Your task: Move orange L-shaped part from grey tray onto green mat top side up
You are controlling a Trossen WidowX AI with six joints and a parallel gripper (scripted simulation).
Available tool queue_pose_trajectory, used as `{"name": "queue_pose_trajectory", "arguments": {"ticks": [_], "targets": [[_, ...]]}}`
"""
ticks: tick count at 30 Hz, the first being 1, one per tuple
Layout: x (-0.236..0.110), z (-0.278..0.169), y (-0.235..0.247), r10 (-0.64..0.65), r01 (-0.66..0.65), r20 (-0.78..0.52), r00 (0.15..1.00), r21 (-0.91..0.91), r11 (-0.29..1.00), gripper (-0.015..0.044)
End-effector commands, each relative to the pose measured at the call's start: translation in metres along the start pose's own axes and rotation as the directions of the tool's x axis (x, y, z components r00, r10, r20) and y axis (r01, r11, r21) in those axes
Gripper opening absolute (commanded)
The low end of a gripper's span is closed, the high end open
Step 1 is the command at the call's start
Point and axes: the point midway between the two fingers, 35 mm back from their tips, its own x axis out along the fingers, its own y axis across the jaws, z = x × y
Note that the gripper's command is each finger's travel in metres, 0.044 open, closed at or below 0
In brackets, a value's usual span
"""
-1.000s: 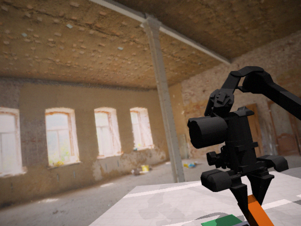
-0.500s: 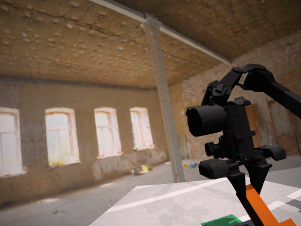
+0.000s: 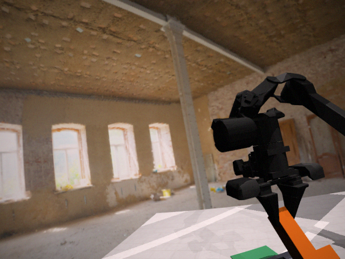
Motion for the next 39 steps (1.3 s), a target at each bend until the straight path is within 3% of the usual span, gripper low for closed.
{"name": "queue_pose_trajectory", "arguments": {"ticks": [1,29,39], "targets": [[0.000,0.016,-0.001,0.003,-0.003,-0.002,1.000,0.009,1.000,0.0000],[0.000,0.157,-0.016,0.003,-0.003,0.006,1.000,0.011,1.000,0.0000],[0.004,0.162,-0.016,0.003,-0.003,0.006,1.000,0.011,1.000,0.0000]]}}
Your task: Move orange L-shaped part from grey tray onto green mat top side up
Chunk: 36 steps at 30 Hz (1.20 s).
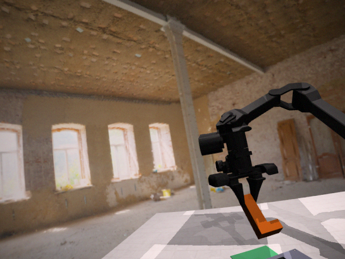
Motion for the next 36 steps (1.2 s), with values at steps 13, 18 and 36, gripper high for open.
{"name": "queue_pose_trajectory", "arguments": {"ticks": [13,18,36], "targets": [[0.022,0.003,-0.001,0.000,0.000,0.005,1.000,0.002,1.000,0.0000],[0.030,0.003,-0.001,0.000,0.000,0.005,1.000,0.002,1.000,0.0000],[0.058,0.003,-0.001,0.000,0.000,0.007,1.000,0.002,1.000,0.0000]]}}
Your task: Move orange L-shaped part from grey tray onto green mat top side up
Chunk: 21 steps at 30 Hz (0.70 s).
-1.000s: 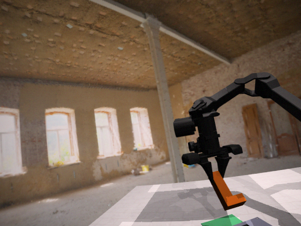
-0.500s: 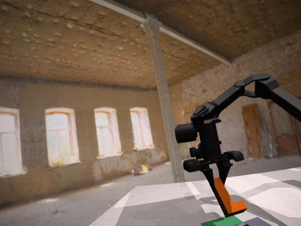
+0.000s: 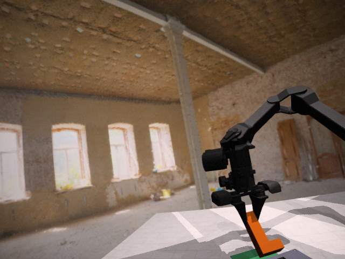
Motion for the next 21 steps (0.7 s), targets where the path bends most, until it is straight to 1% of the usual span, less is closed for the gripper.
{"name": "queue_pose_trajectory", "arguments": {"ticks": [1,13,21], "targets": [[0.010,-0.003,-0.001,-0.009,0.009,-0.010,1.000,-0.011,1.000,0.0000],[0.029,-0.003,-0.001,-0.009,0.009,-0.009,1.000,-0.011,1.000,0.0000],[0.030,-0.003,-0.001,-0.010,0.009,-0.009,1.000,-0.011,1.000,0.0000]]}}
